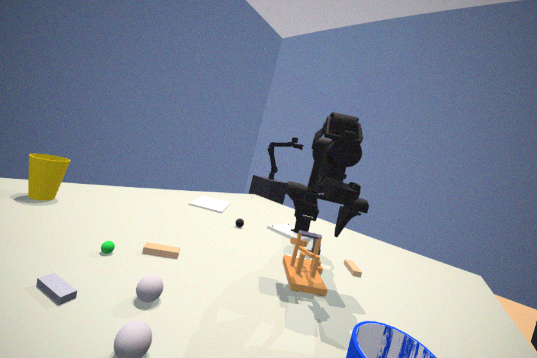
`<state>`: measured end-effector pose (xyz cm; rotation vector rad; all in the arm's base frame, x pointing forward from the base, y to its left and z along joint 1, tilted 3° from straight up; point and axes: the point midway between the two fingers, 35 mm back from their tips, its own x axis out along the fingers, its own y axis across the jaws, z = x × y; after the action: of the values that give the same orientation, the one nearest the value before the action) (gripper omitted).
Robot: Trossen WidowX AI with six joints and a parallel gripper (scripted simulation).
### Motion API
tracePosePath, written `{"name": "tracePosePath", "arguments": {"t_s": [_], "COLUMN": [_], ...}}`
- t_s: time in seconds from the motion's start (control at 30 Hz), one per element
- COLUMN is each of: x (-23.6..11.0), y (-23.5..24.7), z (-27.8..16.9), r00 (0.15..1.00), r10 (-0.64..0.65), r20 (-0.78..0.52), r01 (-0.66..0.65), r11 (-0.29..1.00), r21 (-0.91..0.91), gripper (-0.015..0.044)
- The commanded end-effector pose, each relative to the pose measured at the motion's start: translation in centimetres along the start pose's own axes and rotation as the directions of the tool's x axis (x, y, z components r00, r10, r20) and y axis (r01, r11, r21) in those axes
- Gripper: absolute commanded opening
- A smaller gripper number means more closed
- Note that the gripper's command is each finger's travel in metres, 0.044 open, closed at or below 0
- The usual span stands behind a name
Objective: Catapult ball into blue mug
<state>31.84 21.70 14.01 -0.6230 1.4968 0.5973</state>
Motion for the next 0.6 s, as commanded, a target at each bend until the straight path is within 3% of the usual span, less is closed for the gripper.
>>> {"name": "tracePosePath", "arguments": {"t_s": [0.0,0.07,0.57], "x": [2.2,3.8,5.7], "y": [0.0,0.0,0.0], "z": [0.0,-0.1,0.0], "r00": [1.0,1.0,1.0], "r10": [0.001,0.001,0.001], "r20": [0.004,0.004,0.004], "r01": [-0.001,-0.001,-0.001], "r11": [1.0,1.0,1.0], "r21": [0.0,0.0,0.0], "gripper": [0.044,0.044,0.044]}}
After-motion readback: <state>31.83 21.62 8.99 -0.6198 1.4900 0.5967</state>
